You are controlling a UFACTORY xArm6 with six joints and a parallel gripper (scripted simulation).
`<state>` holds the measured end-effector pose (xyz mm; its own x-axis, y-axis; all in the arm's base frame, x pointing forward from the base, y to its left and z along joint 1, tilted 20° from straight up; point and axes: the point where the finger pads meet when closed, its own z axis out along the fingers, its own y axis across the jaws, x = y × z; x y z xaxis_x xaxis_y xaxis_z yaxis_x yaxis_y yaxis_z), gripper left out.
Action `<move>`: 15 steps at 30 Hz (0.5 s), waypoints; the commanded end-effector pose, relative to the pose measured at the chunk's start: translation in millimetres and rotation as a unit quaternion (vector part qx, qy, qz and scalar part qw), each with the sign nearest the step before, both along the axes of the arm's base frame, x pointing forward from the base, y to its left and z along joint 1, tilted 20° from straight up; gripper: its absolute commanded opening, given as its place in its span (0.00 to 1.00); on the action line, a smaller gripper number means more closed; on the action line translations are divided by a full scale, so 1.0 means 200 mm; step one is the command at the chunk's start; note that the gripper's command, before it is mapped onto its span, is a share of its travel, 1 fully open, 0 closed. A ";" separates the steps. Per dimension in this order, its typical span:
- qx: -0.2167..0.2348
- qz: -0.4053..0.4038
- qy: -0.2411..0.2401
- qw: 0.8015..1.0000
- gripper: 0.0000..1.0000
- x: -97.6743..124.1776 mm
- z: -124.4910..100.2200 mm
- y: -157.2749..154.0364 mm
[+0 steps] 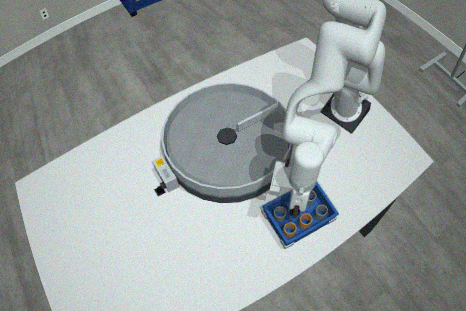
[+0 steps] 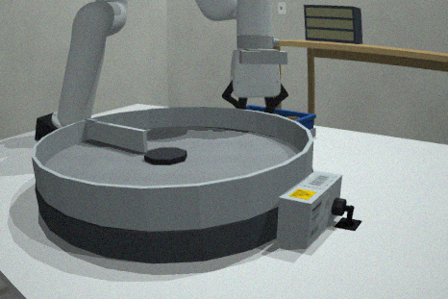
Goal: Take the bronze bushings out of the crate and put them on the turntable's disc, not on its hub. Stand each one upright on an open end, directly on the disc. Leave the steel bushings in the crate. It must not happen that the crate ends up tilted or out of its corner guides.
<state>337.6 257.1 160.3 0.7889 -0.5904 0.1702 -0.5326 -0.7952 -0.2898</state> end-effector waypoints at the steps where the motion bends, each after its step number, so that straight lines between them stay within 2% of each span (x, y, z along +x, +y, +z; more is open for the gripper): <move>1: 0.001 0.000 -0.001 1.000 0.48 0.00 0.01 0.00; 2: 0.001 0.000 -0.001 1.000 0.48 0.00 0.01 0.00; 3: 0.001 0.000 -0.001 1.000 0.00 0.00 0.01 0.00; 15: 0.001 0.000 -0.001 1.000 0.00 0.00 0.01 0.00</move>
